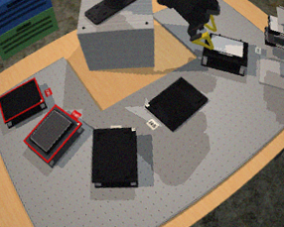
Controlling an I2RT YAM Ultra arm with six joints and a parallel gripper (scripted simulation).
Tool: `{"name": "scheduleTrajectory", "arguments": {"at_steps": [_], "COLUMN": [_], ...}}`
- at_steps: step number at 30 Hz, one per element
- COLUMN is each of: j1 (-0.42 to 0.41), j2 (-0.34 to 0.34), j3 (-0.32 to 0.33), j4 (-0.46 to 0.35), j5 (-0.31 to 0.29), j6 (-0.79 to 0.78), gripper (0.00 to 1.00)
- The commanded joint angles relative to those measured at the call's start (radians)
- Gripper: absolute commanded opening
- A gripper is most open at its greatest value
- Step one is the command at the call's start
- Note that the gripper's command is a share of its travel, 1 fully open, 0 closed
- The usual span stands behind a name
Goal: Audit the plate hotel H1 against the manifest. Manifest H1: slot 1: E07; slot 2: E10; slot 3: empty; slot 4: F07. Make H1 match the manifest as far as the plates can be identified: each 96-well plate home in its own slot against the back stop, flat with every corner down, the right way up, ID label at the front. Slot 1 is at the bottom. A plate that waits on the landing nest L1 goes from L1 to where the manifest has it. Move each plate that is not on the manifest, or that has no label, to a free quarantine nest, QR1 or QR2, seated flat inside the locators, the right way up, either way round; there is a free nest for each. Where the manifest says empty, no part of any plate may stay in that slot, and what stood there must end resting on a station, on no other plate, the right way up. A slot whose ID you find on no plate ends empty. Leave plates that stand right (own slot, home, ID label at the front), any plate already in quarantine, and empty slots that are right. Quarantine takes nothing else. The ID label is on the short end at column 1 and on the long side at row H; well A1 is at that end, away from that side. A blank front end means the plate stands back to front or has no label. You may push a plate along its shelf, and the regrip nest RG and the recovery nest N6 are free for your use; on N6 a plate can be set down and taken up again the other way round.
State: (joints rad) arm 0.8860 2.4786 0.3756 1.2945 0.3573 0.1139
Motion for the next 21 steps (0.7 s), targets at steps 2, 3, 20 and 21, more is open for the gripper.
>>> {"name": "scheduleTrajectory", "arguments": {"at_steps": [2,3,20,21], "j1": [-0.006,-0.006,-0.011,-0.011], "j2": [0.028,0.028,0.131,0.131], "j3": [0.028,0.028,0.050,0.050], "j4": [0.054,0.054,0.137,0.137], "j5": [-0.003,-0.003,-0.009,-0.009], "j6": [-0.002,-0.002,-0.012,-0.012], "gripper": [1.00,1.00,1.00,1.00]}}
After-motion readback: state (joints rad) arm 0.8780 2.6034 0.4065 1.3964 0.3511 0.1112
